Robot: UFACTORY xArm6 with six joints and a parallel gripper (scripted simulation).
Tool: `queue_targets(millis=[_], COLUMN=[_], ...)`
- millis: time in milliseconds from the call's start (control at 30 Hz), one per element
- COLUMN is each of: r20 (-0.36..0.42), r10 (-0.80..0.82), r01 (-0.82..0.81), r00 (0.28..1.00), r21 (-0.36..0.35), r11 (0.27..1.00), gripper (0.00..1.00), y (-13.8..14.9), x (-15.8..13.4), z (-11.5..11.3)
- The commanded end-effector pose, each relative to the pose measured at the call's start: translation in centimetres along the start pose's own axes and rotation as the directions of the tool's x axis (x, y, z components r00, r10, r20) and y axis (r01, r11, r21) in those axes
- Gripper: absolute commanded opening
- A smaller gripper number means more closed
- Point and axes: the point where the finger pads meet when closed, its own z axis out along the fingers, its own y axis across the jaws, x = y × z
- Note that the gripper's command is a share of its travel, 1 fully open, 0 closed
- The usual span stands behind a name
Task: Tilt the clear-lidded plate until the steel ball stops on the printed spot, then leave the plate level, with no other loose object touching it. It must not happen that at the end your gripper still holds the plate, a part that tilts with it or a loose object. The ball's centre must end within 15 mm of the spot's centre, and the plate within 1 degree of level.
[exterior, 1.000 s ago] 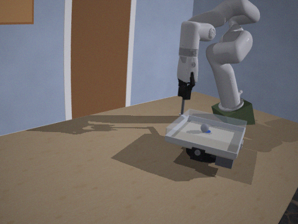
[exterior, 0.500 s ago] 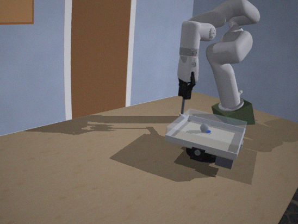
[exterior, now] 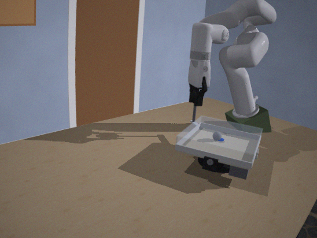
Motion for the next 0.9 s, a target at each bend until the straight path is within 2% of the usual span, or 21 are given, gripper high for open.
queue_targets(millis=[0,867], r20=[-0.010,-0.010], r10=[0.001,0.001], r01=[-0.001,-0.001], r00=[1.000,1.000], r21=[0.005,0.005], r11=[1.000,1.000], gripper=[0.00,0.00], y=[-0.09,-0.12], x=[0.02,0.31], z=[-0.21,-0.28])
